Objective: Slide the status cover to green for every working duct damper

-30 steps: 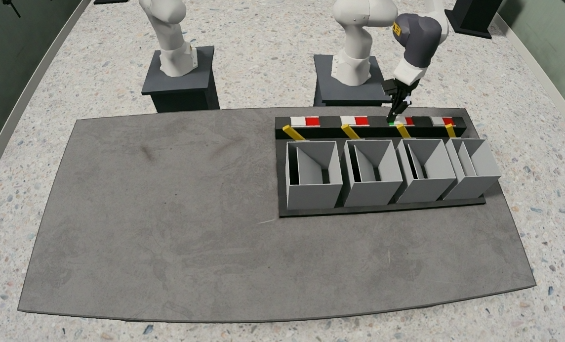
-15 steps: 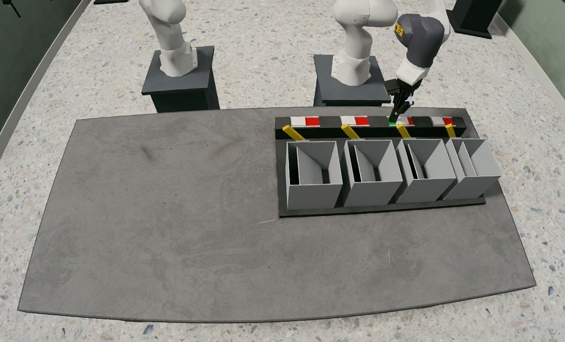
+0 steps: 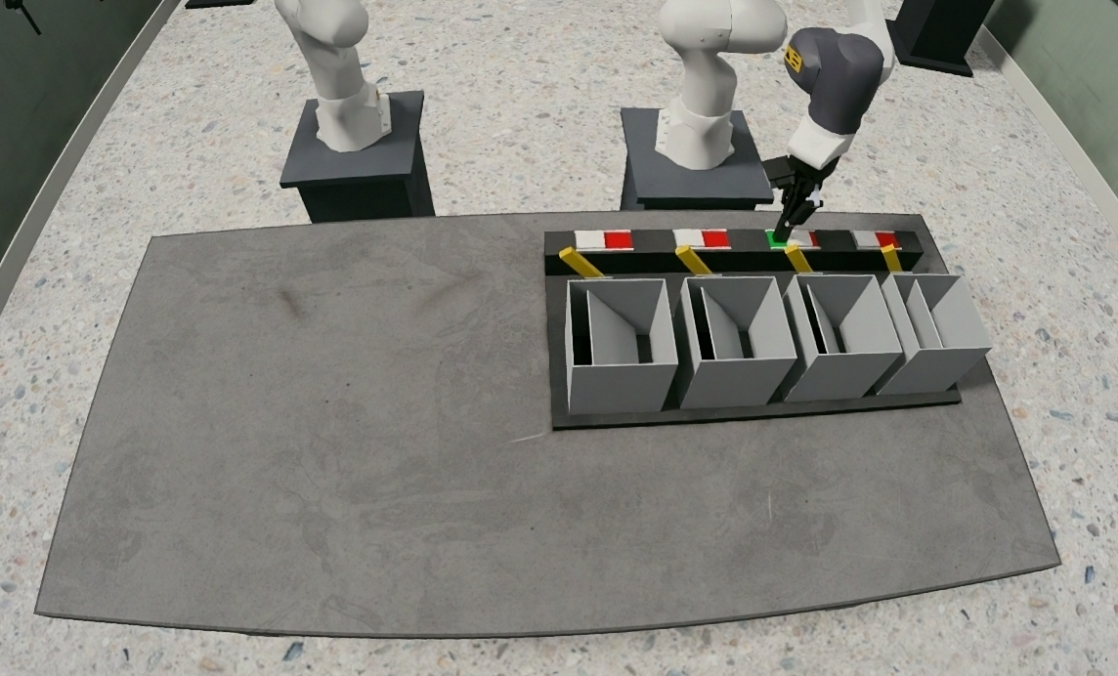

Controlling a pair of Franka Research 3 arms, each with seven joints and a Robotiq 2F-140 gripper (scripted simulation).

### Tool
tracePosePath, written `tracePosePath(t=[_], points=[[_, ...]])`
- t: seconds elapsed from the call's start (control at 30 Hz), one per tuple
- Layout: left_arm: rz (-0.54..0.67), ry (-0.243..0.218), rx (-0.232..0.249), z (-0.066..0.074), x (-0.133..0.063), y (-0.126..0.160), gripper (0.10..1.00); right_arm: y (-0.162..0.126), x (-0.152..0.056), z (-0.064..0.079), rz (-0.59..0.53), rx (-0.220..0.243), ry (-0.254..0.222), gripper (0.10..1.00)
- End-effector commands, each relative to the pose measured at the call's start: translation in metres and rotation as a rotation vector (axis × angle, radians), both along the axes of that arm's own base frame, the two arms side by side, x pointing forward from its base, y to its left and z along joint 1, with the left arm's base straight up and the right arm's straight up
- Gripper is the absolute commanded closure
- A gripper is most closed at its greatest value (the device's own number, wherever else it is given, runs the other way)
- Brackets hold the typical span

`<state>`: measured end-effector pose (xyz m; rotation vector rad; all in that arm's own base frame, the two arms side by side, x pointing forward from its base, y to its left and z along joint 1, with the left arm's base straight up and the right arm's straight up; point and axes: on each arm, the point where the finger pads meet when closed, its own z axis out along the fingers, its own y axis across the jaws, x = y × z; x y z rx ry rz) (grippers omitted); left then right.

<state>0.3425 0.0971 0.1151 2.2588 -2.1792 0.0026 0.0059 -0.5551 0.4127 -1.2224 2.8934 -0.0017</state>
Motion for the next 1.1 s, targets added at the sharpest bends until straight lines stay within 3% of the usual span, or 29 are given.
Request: tracePosePath(t=[0.0,1.07], points=[[-0.011,-0.001,0.003,-0.0002,0.0005,0.0038,0.999,0.0006,-0.0002,0.0003,-0.004,0.001,0.001,0.098],[-0.011,-0.001,0.003,-0.0002,0.0002,0.0131,0.999,0.0006,-0.0002,0.0003,-0.004,0.001,0.001,0.098]])
